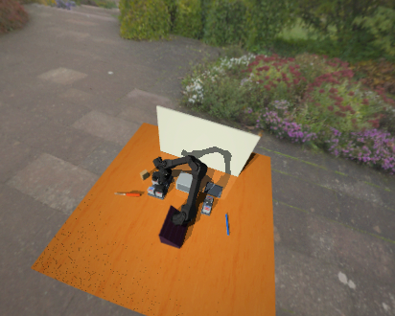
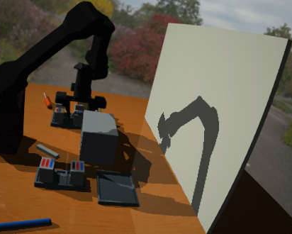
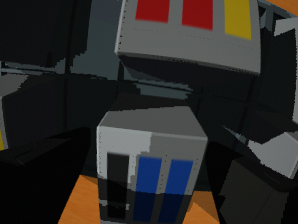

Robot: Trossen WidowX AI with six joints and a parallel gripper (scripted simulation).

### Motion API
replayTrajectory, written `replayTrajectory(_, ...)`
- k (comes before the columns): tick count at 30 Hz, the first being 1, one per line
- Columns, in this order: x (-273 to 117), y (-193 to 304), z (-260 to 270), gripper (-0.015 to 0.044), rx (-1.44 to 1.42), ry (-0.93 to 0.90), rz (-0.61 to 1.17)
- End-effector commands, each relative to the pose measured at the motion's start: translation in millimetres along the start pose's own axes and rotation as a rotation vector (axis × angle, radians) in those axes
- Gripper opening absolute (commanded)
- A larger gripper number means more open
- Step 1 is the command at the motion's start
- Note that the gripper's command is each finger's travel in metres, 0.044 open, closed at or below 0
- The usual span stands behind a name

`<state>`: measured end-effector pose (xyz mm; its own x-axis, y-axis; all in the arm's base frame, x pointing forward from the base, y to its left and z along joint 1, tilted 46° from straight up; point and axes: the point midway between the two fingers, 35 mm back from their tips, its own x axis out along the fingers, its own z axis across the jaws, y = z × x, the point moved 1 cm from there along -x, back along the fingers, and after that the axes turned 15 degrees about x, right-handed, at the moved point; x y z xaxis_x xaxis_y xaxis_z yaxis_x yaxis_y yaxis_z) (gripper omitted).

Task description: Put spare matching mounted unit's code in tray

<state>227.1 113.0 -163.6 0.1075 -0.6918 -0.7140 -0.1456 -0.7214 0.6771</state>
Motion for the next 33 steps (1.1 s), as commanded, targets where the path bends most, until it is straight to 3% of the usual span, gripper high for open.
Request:
replayTrajectory(1, 0, 0, 0, 0.0274, 0.000, 0.000, 0.000)
replayTrajectory(5, 0, 0, 0, 0.0169, 0.000, 0.000, 0.000)
replayTrajectory(13, 0, 0, 0, 0.0115, 0.000, 0.000, 0.000)
replayTrajectory(18, 0, 0, 0, 0.0000, 0.000, 0.000, 0.000)
replayTrajectory(26, -1, 0, 0, 0.0000, 0.000, 0.000, 0.000)
replayTrajectory(33, -51, -2, -1, 0.0000, -0.004, 0.001, -0.002)
